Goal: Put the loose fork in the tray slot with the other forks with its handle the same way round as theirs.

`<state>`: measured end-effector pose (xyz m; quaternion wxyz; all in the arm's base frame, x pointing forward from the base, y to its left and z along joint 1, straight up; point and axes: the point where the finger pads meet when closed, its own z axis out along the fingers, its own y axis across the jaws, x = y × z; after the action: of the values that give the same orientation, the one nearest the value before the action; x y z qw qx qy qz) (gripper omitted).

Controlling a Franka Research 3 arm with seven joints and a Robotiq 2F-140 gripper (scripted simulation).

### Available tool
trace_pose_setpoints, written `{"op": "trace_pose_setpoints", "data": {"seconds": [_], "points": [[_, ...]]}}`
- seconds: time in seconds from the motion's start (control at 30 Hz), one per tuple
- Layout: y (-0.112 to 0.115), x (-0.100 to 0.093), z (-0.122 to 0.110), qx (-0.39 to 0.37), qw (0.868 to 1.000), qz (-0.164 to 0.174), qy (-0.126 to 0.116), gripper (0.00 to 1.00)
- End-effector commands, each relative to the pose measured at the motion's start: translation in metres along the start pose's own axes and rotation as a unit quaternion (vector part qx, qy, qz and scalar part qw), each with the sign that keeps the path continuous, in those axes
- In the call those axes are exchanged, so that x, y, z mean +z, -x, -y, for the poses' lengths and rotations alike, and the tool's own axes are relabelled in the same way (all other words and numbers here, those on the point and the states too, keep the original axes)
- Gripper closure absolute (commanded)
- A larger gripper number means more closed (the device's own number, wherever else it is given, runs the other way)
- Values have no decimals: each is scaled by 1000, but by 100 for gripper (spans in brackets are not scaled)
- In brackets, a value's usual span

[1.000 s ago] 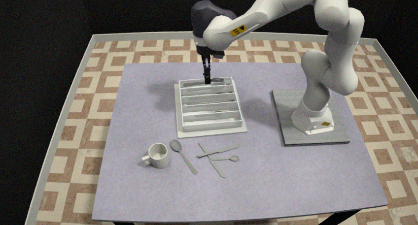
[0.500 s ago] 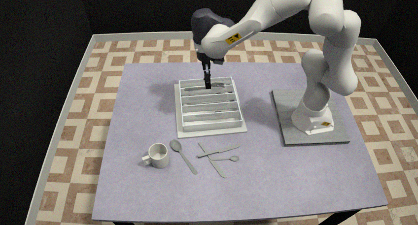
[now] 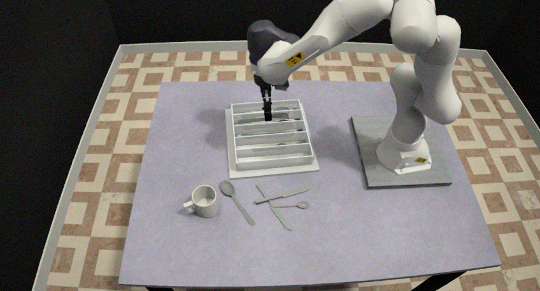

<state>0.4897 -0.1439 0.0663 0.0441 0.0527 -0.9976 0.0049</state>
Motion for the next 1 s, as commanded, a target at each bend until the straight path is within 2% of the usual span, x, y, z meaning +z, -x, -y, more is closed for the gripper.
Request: {"op": "trace_pose_setpoints", "data": {"seconds": [0.0,0.47,0.97], "points": [[5,5,2,-11,1000,7,0,89],[6,21,2,-11,1000,7,0,89],[6,23,2,-11,1000,7,0,89]]}}
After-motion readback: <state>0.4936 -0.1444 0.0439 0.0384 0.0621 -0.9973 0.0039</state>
